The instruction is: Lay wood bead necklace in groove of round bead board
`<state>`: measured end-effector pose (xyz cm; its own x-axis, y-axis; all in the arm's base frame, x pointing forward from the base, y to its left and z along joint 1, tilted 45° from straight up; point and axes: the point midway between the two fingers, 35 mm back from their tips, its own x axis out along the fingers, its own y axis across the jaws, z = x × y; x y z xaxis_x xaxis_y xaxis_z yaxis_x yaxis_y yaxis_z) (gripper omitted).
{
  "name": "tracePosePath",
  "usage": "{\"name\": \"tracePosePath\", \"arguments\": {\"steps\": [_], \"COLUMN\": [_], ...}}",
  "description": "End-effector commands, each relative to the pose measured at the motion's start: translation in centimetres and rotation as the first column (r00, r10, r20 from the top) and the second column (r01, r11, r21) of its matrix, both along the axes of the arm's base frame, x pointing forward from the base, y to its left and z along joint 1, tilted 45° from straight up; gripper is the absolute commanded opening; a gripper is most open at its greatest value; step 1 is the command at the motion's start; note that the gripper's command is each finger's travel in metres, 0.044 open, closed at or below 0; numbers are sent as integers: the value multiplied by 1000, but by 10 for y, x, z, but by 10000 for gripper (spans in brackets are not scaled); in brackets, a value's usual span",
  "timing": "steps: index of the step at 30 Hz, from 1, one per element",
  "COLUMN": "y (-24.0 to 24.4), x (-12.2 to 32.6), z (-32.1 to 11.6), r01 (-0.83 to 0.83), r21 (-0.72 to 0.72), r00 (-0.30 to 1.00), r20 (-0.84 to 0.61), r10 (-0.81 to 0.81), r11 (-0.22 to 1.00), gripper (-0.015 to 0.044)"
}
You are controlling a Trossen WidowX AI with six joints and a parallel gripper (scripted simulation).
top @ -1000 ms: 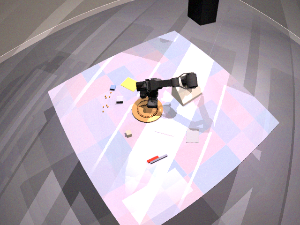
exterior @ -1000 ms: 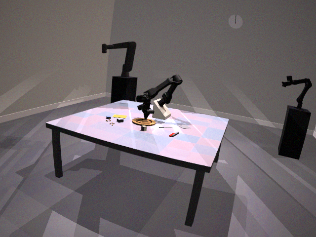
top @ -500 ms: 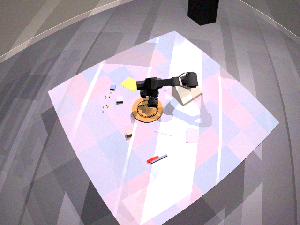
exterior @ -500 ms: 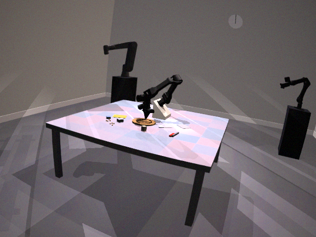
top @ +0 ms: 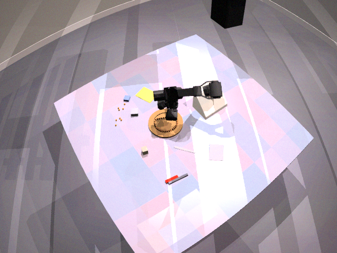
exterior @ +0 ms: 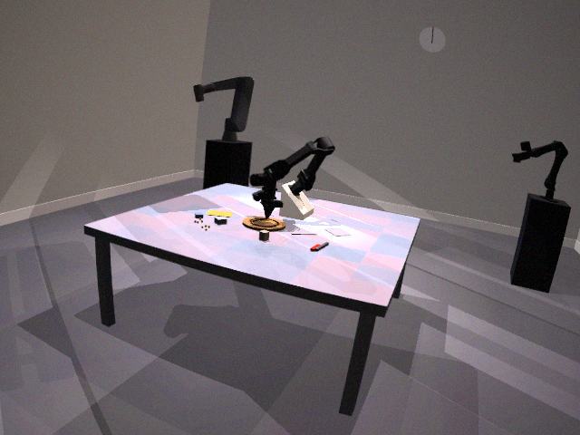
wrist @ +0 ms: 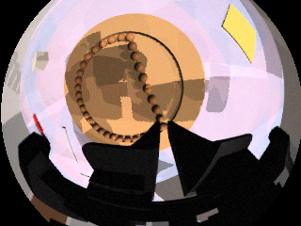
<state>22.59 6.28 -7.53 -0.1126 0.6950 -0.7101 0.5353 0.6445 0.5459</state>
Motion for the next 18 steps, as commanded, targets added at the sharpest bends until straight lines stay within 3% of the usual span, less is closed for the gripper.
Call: {"name": "tracePosePath", "arguments": {"steps": [1, 14, 18], "y": [0, -2, -1], "x": [0, -3, -2], "z": [0, 2, 2], "r01": [-1, -4, -4], "r21": [0, 0, 0], "r00": [1000, 1000, 1000], "r20": [1, -10, -10], "r10": [1, 4, 4], "r11": [1000, 1000, 1000], "gripper": [79, 420, 440]}}
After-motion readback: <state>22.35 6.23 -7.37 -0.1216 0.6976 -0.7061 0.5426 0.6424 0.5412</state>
